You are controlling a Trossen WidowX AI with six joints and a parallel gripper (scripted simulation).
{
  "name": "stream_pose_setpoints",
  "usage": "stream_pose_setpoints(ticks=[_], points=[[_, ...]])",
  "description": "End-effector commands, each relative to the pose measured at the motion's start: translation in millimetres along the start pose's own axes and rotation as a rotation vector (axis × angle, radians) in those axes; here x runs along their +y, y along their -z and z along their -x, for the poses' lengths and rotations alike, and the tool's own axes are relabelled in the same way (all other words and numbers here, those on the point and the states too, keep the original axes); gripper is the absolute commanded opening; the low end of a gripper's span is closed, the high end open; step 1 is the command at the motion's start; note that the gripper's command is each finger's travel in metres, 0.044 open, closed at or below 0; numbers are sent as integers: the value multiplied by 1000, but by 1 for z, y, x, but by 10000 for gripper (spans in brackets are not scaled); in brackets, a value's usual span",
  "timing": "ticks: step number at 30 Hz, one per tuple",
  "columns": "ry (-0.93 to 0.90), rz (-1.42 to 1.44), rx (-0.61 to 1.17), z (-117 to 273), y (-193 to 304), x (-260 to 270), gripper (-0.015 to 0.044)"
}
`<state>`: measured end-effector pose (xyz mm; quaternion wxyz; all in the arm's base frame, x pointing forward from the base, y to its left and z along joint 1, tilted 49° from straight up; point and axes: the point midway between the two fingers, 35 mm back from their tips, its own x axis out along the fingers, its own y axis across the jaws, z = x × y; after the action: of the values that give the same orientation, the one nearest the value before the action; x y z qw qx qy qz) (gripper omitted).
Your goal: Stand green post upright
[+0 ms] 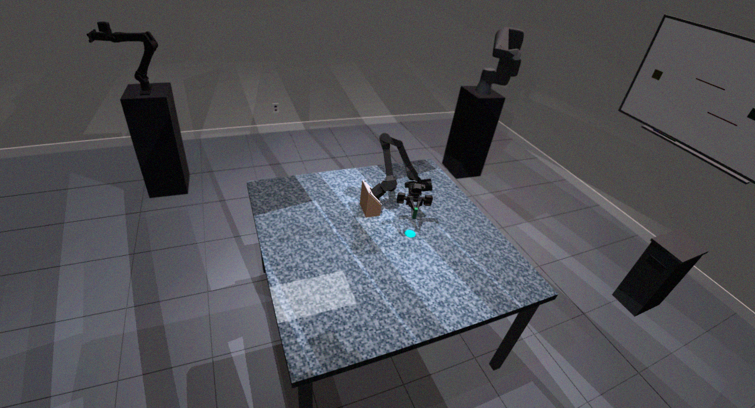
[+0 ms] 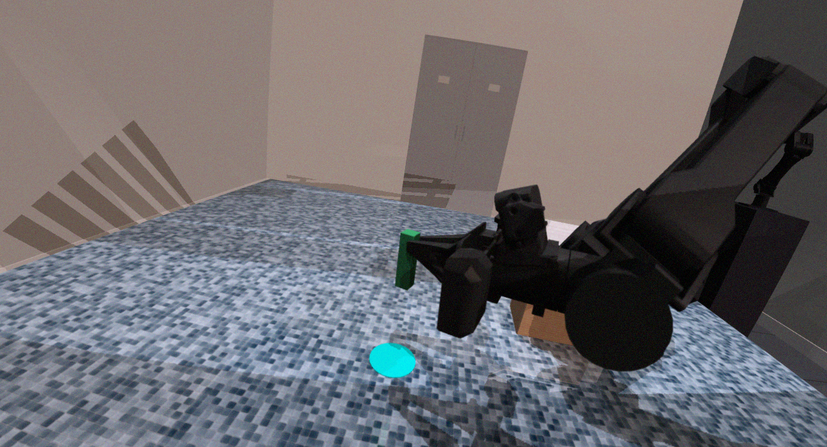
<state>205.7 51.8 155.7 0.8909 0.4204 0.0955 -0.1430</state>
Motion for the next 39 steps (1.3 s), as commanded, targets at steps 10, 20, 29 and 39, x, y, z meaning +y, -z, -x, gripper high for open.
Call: stream_pose_setpoints(ticks=[10, 20, 29, 39], points=[[8, -5, 1, -2, 9, 0, 23], [16, -7, 6, -6, 29, 2, 23], [19, -7, 7, -8, 47, 3, 23], [16, -6, 5, -9, 68, 1, 23]])
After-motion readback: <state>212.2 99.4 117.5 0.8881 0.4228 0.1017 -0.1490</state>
